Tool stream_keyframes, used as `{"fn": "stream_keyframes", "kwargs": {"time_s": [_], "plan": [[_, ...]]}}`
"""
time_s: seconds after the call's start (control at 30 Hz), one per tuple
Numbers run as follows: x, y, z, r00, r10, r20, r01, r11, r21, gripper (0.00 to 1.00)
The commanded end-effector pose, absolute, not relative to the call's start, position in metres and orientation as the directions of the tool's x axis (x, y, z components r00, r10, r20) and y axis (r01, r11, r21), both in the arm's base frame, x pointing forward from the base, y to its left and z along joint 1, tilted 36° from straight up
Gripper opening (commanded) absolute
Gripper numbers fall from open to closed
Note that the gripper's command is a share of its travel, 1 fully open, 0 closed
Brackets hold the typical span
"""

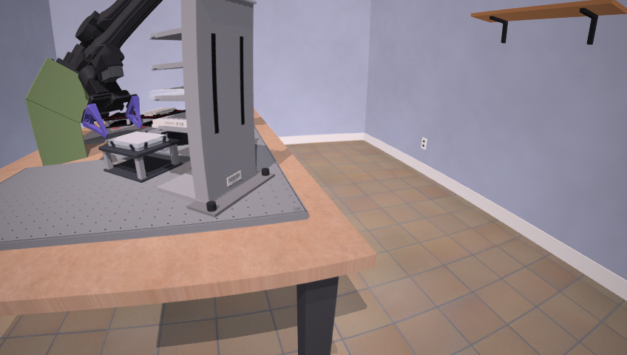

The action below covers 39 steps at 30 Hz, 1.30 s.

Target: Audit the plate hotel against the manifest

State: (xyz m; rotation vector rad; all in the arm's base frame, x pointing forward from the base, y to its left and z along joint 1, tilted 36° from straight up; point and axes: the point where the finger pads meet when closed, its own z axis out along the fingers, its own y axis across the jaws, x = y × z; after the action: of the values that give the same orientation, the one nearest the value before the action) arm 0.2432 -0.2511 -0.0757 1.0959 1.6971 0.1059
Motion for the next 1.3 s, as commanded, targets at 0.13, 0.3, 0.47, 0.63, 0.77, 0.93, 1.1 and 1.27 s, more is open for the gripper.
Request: {"fn": "stream_keyframes", "kwargs": {"time_s": [0.13, 0.3, 0.47, 0.63, 0.77, 0.93, 1.1, 1.27], "plan": [[0.227, -0.251, -0.060, -0.008, 0.695, -0.719, 0.620, 0.567, 0.542, 1.00], [0.224, -0.252, -0.056, -0.008, 0.695, -0.719, 0.620, 0.568, 0.542, 1.00], [0.220, -0.253, -0.050, -0.007, 0.693, -0.720, 0.619, 0.569, 0.541, 1.00], [0.215, -0.255, -0.043, -0.007, 0.692, -0.722, 0.618, 0.570, 0.541, 1.00], [0.213, -0.256, -0.040, -0.006, 0.691, -0.722, 0.618, 0.571, 0.541, 1.00], [0.209, -0.257, -0.034, -0.006, 0.690, -0.724, 0.618, 0.572, 0.540, 1.00], [0.204, -0.259, -0.028, -0.005, 0.688, -0.725, 0.617, 0.573, 0.540, 1.00], [0.199, -0.262, -0.019, -0.004, 0.686, -0.728, 0.616, 0.575, 0.538, 1.00]]}}
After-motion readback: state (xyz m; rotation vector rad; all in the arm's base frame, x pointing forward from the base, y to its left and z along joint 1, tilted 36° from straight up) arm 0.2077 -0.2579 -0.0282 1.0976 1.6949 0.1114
